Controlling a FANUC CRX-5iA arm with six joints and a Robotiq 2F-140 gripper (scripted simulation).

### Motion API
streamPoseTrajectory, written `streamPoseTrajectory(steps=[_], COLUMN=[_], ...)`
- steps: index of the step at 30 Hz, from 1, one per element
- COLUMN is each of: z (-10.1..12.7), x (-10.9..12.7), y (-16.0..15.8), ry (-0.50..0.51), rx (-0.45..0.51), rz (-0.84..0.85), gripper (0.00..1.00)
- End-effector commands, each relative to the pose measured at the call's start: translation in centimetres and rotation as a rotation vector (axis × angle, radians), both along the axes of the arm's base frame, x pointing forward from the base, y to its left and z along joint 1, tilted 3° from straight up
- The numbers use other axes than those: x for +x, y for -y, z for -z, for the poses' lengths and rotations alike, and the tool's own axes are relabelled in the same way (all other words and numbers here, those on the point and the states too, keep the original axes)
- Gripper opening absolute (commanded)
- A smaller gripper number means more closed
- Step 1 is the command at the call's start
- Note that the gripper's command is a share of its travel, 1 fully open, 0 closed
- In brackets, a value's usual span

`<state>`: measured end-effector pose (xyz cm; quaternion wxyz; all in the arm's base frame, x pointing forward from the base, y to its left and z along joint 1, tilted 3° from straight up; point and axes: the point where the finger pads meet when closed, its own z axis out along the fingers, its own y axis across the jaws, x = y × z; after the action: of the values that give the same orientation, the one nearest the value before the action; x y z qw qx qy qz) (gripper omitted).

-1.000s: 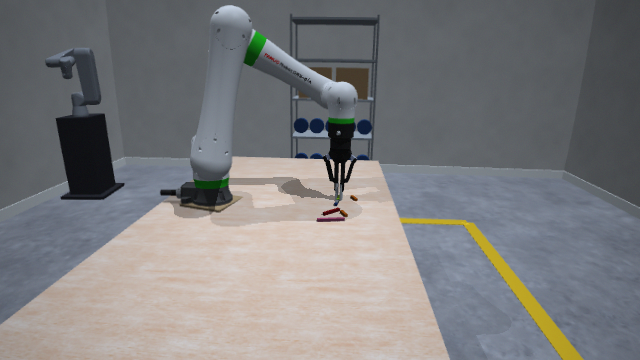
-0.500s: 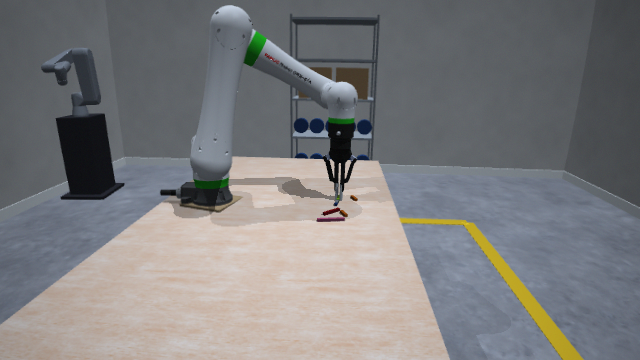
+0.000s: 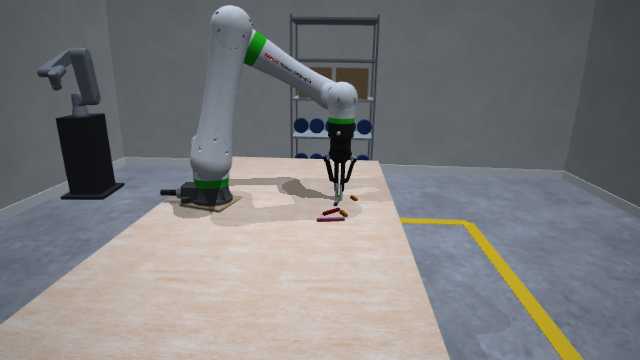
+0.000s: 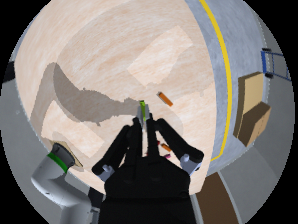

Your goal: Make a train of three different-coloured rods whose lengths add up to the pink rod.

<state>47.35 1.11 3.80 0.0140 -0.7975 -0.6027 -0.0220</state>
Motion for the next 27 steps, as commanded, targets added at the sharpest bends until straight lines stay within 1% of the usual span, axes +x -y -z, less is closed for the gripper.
streamPoseTrajectory(steps=[1,8,9,11,12,17,18,20,21,27], z=[-0.02,-0.02,-0.02,-0.02,-0.02,-0.02,-0.02,-0.02,-0.02,-0.02], x=[0.02,0.02,0.02,0.02,0.02,0.02,0.02,0.02,0.02,0.02], y=[0.0,0.0,0.0,0.0,0.0,0.0,0.0,0.0,0.0,0.0], ry=[0.0,0.0,0.0,0.0,0.0,0.0,0.0,0.0,0.0,0.0], rx=[0.0,0.0,0.0,0.0,0.0,0.0,0.0,0.0,0.0,0.0], rz=[0.0,0.0,0.0,0.0,0.0,0.0,0.0,0.0,0.0,0.0], gripper=[0.03,0.03,0.05,0.05,0.08,0.1,0.12,0.12,0.15,0.15])
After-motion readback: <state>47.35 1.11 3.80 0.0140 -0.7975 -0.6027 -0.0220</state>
